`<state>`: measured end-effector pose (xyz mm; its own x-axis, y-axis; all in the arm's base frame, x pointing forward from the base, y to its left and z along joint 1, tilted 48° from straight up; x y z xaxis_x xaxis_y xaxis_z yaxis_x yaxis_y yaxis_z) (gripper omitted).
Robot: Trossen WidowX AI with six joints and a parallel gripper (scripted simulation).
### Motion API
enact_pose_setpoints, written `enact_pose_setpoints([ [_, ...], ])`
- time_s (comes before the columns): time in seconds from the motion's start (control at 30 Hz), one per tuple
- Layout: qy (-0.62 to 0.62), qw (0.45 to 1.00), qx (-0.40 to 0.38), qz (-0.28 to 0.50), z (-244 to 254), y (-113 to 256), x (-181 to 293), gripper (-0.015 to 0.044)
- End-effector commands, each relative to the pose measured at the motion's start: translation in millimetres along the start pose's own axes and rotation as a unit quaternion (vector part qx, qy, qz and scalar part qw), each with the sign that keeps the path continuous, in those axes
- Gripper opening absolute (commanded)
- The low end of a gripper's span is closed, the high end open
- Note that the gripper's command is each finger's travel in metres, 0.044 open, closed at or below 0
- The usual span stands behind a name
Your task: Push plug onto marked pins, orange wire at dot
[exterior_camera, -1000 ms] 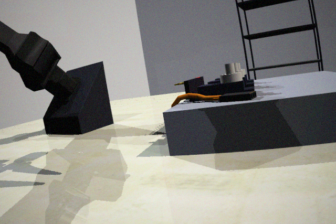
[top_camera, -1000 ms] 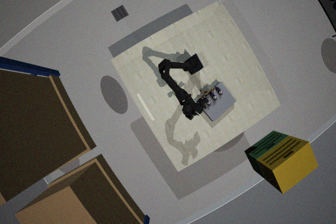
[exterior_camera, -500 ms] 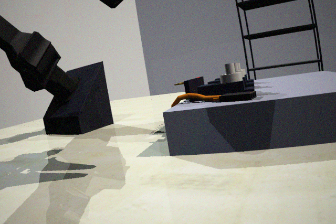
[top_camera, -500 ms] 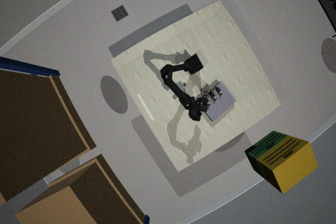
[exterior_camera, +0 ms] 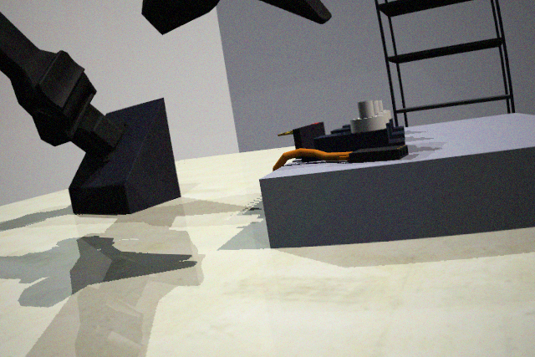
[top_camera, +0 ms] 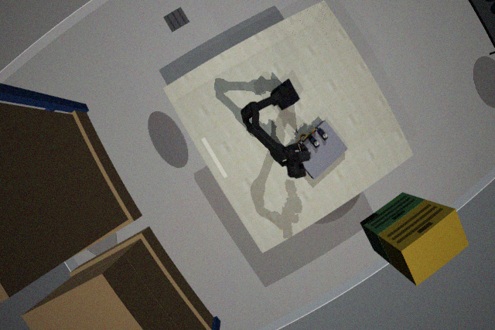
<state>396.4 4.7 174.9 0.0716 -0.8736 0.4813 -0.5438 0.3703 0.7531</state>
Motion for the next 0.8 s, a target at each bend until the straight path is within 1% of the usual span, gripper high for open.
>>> enact_pose_setpoints([
  [0.0, 0.064, 0.998, -0.025, 0.006, 1.6, -5.4, -3.9, 0.0115],
  [0.37, 0.227, 0.969, -0.093, 0.010, 7.7, -19.6, -14.1, 0.0115],
  [0.77, 0.401, 0.902, -0.162, 0.000, 14.2, -32.9, -24.5, 0.0115],
])
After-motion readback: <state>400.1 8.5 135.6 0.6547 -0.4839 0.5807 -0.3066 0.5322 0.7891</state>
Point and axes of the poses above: the point midway between the two fingers, 35 mm back from their tips, its own y axis back along the fingers, its own z axis across the jaws, x = y × z, the point moved 1 cm from there along y, back along the fingers, and after that the axes turned 8 degrees about y, right-handed, at the moved point
